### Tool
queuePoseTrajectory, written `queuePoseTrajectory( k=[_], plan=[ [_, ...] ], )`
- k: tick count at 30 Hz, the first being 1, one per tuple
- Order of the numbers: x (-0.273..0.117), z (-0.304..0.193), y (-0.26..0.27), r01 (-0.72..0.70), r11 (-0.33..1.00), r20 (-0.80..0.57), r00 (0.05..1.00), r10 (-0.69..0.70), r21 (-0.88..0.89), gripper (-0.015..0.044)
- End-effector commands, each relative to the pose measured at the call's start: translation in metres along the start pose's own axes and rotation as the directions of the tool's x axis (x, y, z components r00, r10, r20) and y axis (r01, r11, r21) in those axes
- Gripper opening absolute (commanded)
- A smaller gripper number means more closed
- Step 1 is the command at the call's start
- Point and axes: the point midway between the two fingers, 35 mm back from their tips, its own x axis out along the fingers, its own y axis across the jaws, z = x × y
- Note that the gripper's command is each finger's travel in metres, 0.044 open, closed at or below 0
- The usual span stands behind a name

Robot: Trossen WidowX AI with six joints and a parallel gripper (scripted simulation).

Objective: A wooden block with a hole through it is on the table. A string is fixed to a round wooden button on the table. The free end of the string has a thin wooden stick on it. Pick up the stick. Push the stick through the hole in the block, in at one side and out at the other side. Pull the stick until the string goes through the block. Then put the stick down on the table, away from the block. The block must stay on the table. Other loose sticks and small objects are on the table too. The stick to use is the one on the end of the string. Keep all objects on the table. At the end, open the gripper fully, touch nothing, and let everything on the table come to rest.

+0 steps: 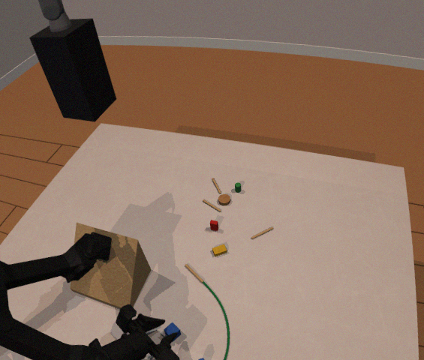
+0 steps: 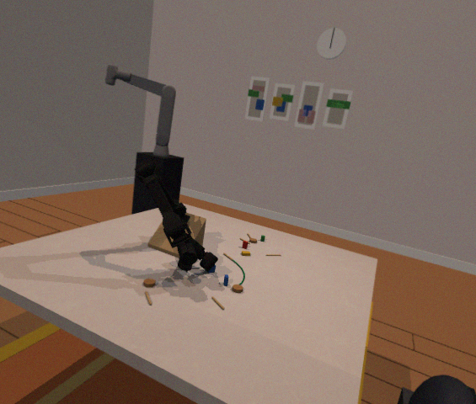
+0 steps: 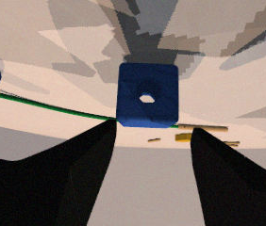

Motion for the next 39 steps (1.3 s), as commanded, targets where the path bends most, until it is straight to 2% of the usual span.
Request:
queuePoseTrajectory(
  k=[1, 19, 21, 23, 25, 27, 31, 33, 36, 39],
  plan=[
    [-0.047, -0.010, 0.004, -0.028, 1.000, 0.010, 1.000, 0.028, -0.010, 0.0236],
    [-0.049, -0.011, 0.003, -0.028, 1.000, 0.010, 1.000, 0.028, -0.010, 0.0236],
    [-0.045, -0.011, 0.002, -0.005, 0.997, 0.029, 1.000, 0.008, -0.081, 0.0289],
    [-0.037, -0.013, -0.001, 0.063, 0.953, 0.083, 0.996, -0.040, -0.297, 0.0341],
    [-0.029, -0.014, -0.004, 0.149, 0.844, 0.147, 0.985, -0.084, -0.515, 0.0394],
    [-0.022, -0.016, -0.006, 0.239, 0.677, 0.215, 0.969, -0.120, -0.696, 0.0440],
    [-0.012, -0.019, -0.009, 0.387, 0.214, 0.358, 0.920, -0.161, -0.897, 0.0440],
    [-0.008, -0.022, -0.010, 0.428, -0.051, 0.431, 0.887, -0.165, -0.902, 0.0440],
    [-0.004, -0.026, -0.009, 0.432, -0.434, 0.536, 0.831, -0.149, -0.790, 0.0440],
    [-0.003, -0.029, -0.008, 0.412, -0.619, 0.602, 0.789, -0.124, -0.668, 0.0440]
  ],
)
